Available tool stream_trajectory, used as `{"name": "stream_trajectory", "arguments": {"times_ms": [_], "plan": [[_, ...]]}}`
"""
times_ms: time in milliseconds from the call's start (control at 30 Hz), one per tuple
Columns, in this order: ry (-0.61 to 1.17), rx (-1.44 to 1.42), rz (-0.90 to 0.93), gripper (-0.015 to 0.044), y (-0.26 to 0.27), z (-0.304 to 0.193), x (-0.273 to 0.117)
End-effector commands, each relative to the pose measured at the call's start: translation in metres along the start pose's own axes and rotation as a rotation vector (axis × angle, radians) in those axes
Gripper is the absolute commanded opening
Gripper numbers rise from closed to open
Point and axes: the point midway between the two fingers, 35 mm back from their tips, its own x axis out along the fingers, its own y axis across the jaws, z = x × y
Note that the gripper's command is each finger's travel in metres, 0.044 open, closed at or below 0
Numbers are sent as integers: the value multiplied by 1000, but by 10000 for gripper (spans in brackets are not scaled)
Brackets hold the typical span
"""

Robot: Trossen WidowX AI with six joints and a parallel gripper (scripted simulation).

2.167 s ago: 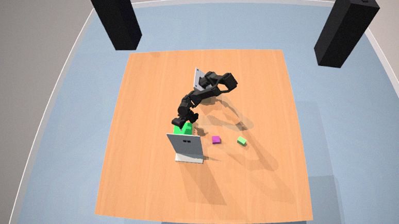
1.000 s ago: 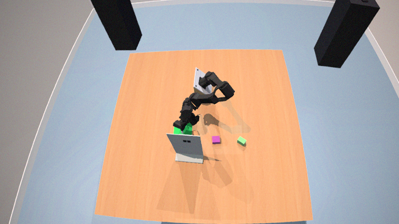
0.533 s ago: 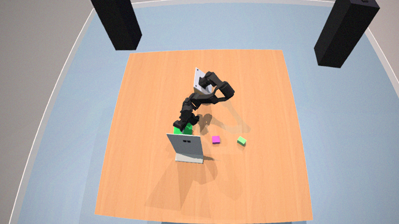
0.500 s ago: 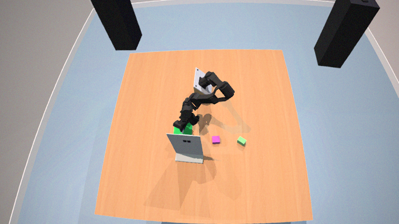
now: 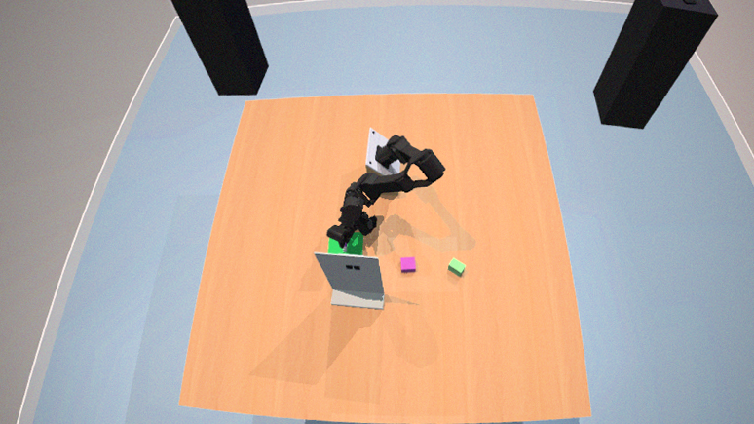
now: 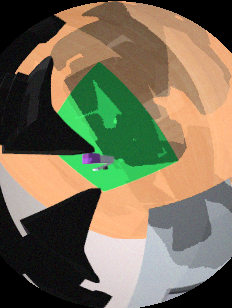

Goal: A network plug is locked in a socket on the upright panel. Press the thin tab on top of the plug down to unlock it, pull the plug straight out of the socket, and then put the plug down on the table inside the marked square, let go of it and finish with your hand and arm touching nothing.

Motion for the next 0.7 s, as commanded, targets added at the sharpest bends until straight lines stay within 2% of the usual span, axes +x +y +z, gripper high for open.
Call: {"name": "stream_trajectory", "arguments": {"times_ms": [0,667], "plan": [[-2,0,7,156,2,0,-4],[4,0,7,156,-4,-2,-22]]}}
